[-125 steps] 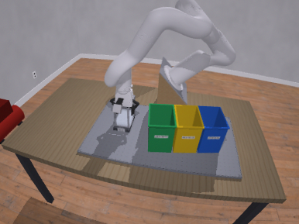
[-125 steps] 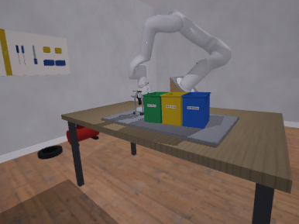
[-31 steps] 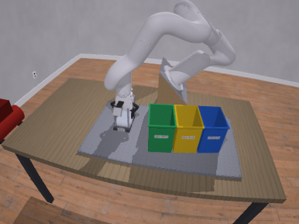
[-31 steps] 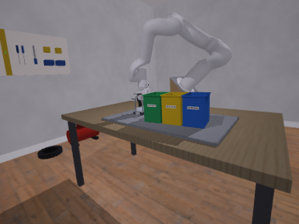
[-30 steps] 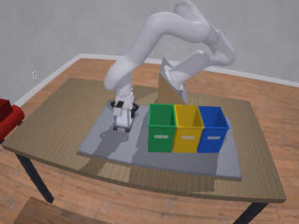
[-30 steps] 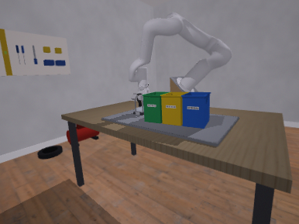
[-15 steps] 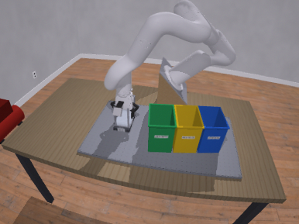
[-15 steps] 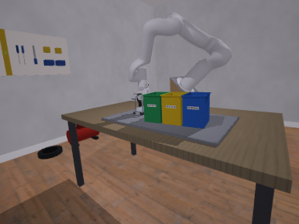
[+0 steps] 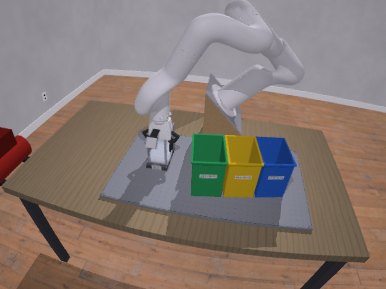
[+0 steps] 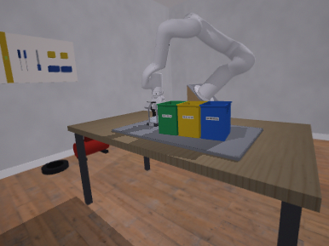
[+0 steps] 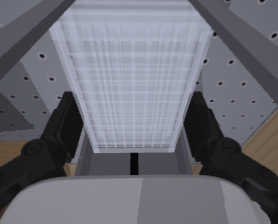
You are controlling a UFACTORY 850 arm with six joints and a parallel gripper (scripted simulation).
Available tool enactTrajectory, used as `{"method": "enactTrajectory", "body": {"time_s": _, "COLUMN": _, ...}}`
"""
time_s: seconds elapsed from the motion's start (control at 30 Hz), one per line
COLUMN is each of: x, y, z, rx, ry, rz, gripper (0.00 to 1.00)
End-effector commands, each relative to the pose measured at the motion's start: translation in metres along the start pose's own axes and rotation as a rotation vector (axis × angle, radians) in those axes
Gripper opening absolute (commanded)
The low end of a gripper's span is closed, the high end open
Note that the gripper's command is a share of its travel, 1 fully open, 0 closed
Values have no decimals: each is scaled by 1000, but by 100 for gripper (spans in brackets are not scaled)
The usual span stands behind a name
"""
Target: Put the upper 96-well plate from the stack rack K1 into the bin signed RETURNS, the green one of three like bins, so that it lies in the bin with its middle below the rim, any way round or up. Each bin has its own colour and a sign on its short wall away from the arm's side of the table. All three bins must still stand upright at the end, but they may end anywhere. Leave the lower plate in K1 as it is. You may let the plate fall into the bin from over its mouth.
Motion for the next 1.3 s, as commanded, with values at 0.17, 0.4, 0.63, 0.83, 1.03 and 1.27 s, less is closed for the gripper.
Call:
{"method": "enactTrajectory", "body": {"time_s": 0.17, "x": 1, "y": -7, "z": 1, "rx": 1, "ry": 0, "rz": -1, "gripper": 0}}
{"method": "enactTrajectory", "body": {"time_s": 0.4, "x": 1, "y": -10, "z": 1, "rx": 1, "ry": 0, "rz": -1, "gripper": 0}}
{"method": "enactTrajectory", "body": {"time_s": 0.63, "x": 1, "y": -14, "z": 1, "rx": 1, "ry": 0, "rz": -1, "gripper": 0}}
{"method": "enactTrajectory", "body": {"time_s": 0.83, "x": 1, "y": -14, "z": 1, "rx": 1, "ry": 0, "rz": -1, "gripper": 0}}
{"method": "enactTrajectory", "body": {"time_s": 1.03, "x": 1, "y": -22, "z": 1, "rx": 1, "ry": 0, "rz": -1, "gripper": 0}}
{"method": "enactTrajectory", "body": {"time_s": 1.27, "x": 1, "y": -34, "z": 1, "rx": 1, "ry": 0, "rz": -1, "gripper": 0}}
Point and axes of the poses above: the point where the finger pads meet when closed, its own y axis out along the fingers, its own x axis across the jaws, z = x × y, the point moved 2 cm from there along -y, back along the fingers, and after that the axes turned 7 degrees about y, right-handed, at the moved point
